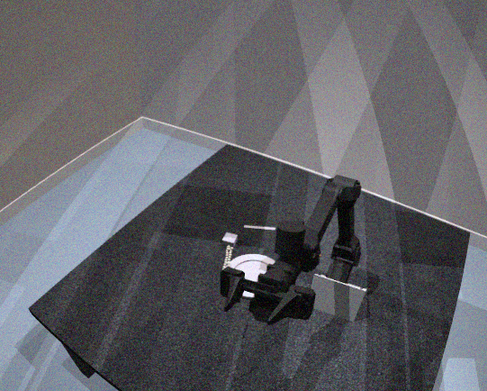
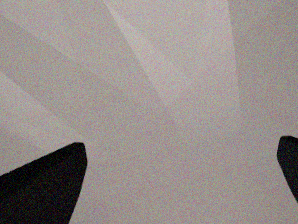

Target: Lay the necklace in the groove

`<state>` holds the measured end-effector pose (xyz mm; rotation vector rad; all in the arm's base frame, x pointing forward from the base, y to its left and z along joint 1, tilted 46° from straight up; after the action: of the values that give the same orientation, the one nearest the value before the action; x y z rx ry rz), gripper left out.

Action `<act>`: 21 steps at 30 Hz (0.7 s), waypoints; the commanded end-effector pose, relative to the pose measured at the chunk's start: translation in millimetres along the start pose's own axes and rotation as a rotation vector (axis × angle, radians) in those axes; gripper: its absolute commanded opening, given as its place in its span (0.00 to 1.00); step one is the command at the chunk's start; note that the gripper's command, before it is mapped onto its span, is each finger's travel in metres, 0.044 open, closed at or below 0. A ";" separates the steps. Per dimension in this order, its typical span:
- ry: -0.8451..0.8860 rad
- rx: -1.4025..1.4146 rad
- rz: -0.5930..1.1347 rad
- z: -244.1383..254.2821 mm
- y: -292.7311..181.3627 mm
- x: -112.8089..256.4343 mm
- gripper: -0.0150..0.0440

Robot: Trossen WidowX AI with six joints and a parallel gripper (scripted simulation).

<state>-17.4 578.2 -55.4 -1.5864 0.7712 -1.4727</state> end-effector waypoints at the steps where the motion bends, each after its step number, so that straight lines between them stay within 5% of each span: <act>1: 0.003 -0.008 -0.002 1.2 0.4 0.1 0.89; 11: 0.175 -0.472 -0.095 64.2 23.0 13.7 0.46; 21: 0.392 -0.970 -0.124 123.3 50.8 39.9 0.46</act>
<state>96.6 548.8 -73.1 -2.0324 1.6765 -1.6082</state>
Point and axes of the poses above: the point midway between the two fingers, 35 mm back from their tips, its own x axis back along the fingers, its own z axis across the jaws, y = z × x, the point moved 1 cm from there along x, back along the fingers, and after that the axes turned 7 degrees about x, right-handed, at the moved point
